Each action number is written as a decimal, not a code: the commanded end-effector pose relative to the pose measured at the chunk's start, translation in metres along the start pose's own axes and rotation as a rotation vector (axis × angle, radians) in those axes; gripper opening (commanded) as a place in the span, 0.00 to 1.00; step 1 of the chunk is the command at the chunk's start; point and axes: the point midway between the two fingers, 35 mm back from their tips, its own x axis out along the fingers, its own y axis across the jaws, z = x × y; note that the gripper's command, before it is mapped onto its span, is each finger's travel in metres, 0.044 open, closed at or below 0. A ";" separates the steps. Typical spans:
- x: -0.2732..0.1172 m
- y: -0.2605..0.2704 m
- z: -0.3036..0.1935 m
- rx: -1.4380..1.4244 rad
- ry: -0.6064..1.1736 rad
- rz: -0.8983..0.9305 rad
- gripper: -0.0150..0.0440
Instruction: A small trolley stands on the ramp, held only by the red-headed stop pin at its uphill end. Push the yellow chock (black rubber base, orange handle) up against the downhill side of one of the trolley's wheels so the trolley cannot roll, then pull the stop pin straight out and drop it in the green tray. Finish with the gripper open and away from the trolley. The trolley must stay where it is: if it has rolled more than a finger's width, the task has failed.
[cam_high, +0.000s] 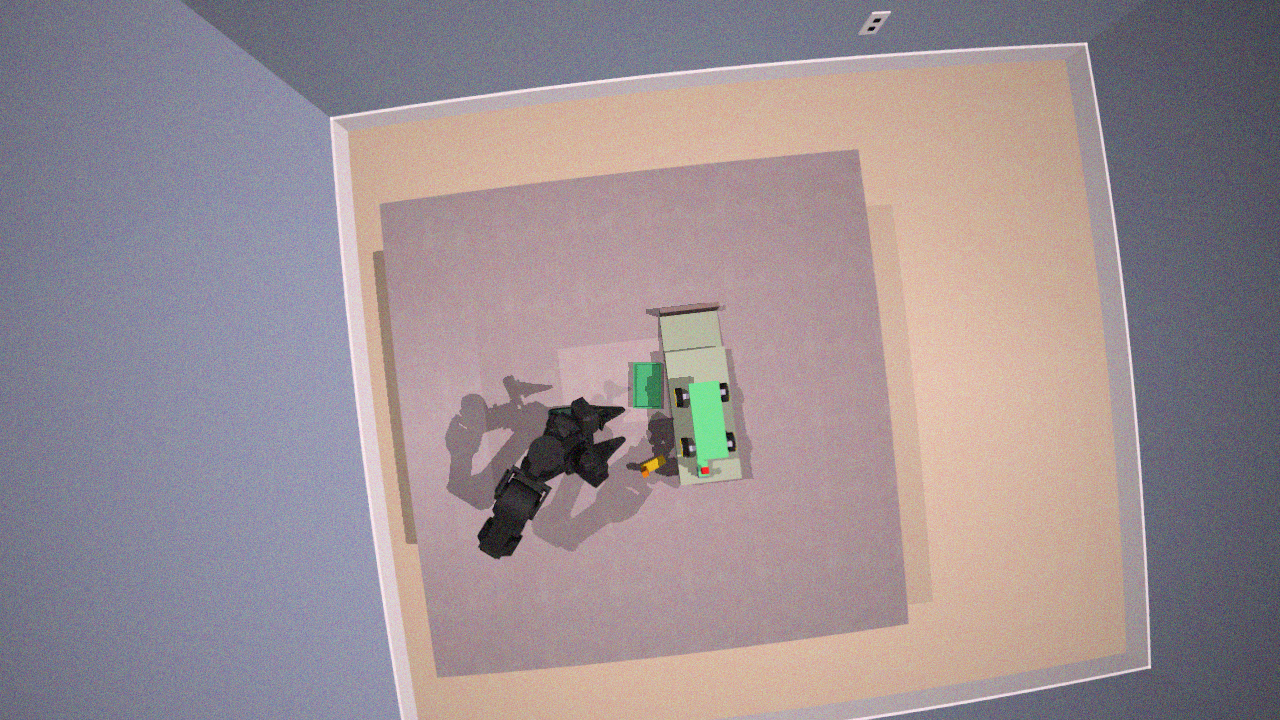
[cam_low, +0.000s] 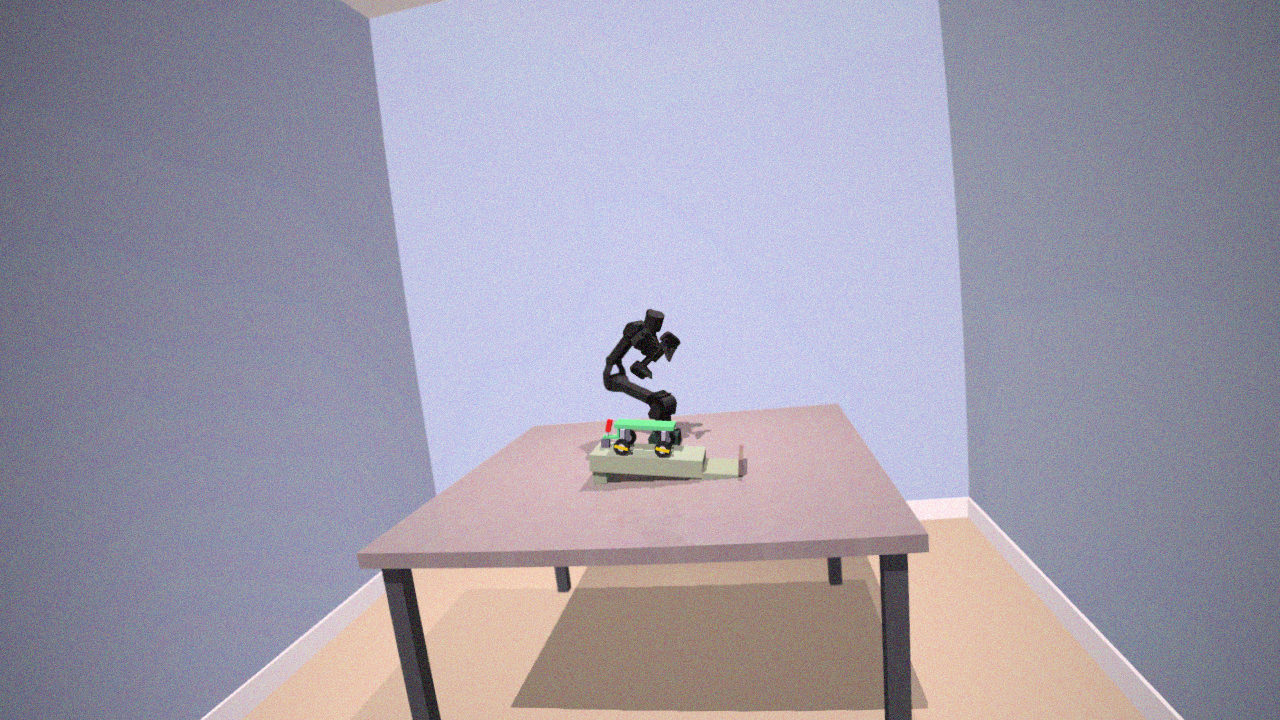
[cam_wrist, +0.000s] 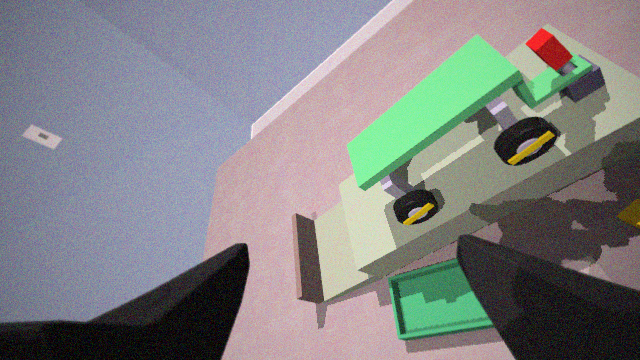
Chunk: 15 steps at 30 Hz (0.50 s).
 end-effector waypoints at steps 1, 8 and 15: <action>0.000 0.000 0.000 -0.004 0.000 -0.002 0.89; 0.012 -0.002 -0.001 -0.213 0.020 -0.112 0.58; 0.027 -0.010 0.002 -0.501 0.089 -0.250 0.58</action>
